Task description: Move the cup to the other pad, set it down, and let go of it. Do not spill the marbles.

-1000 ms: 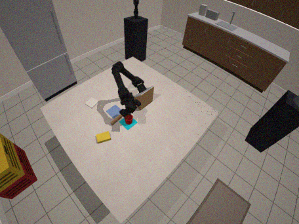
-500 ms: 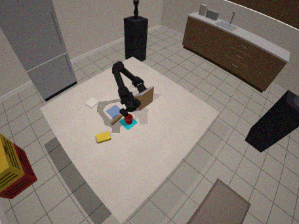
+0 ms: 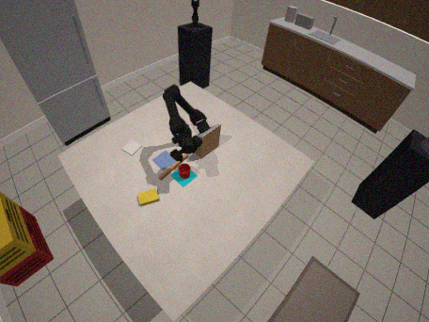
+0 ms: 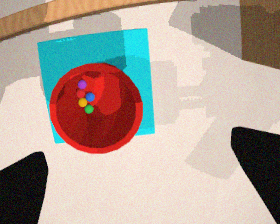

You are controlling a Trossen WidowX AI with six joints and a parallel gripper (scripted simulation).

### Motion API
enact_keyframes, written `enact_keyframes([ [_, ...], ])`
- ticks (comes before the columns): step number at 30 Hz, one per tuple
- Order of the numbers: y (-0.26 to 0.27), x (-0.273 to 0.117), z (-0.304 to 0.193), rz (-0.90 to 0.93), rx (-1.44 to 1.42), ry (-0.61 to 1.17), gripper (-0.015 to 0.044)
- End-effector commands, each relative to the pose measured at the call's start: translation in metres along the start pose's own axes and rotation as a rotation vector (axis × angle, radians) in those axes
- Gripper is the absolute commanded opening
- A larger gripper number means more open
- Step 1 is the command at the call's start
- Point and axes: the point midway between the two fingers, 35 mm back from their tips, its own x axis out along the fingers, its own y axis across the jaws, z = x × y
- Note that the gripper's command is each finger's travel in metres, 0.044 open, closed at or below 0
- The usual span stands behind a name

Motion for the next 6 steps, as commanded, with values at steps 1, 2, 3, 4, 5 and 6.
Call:
enact_keyframes([
  [1,0.0,0.0008,0.0001,-0.001,0.0,0.0,0.044],
  [2,0.0,0.0008,0.0001,-0.001,0.0,0.0,0.044],
  [3,0.0,0.0008,0.0001,-0.001,0.0,0.0,0.044],
  [4,0.0,0.0008,0.0001,-0.001,0.0,0.0,0.044],
  [5,0.0,0.0008,0.0001,-0.001,0.0,0.0,0.044],
  [6,0.0,0.0008,0.0001,-0.001,0.0,0.0,0.044],
])
